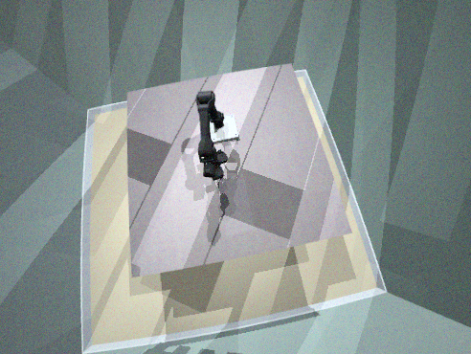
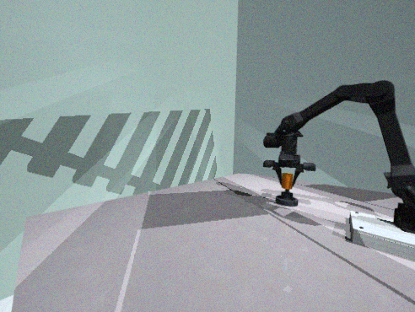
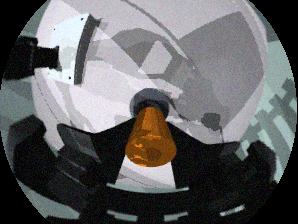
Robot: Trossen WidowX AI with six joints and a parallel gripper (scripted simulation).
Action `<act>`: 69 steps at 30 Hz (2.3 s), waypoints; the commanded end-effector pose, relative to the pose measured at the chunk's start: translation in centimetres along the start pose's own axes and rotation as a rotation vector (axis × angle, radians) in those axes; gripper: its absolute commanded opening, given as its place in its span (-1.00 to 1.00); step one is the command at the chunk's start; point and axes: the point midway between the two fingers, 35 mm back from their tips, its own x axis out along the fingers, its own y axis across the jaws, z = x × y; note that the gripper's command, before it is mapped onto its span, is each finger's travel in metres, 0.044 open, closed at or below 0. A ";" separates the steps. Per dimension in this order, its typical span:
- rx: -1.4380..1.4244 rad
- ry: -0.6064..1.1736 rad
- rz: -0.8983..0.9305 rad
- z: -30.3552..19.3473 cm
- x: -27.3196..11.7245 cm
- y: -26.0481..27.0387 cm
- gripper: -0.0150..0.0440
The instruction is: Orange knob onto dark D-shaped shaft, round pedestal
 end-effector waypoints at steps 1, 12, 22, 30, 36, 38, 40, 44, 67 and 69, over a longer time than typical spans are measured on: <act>-0.046 0.001 0.002 0.0 0.2 0.1 -0.49; -0.046 0.001 0.002 0.0 0.3 0.2 -0.49; -0.046 0.001 0.002 0.0 0.1 0.1 -0.49; -0.171 0.001 0.002 0.0 -0.1 0.0 -0.49; -0.256 0.000 0.002 0.1 0.2 0.2 -0.49; -0.256 0.000 0.002 0.1 0.3 0.2 -0.49; -0.256 0.000 0.002 0.1 0.3 0.2 -0.49; -0.256 0.000 0.002 0.0 0.4 0.2 -0.49; -0.465 0.000 0.002 0.0 0.2 0.1 -0.49; -0.465 0.000 0.002 0.1 0.2 0.2 -0.49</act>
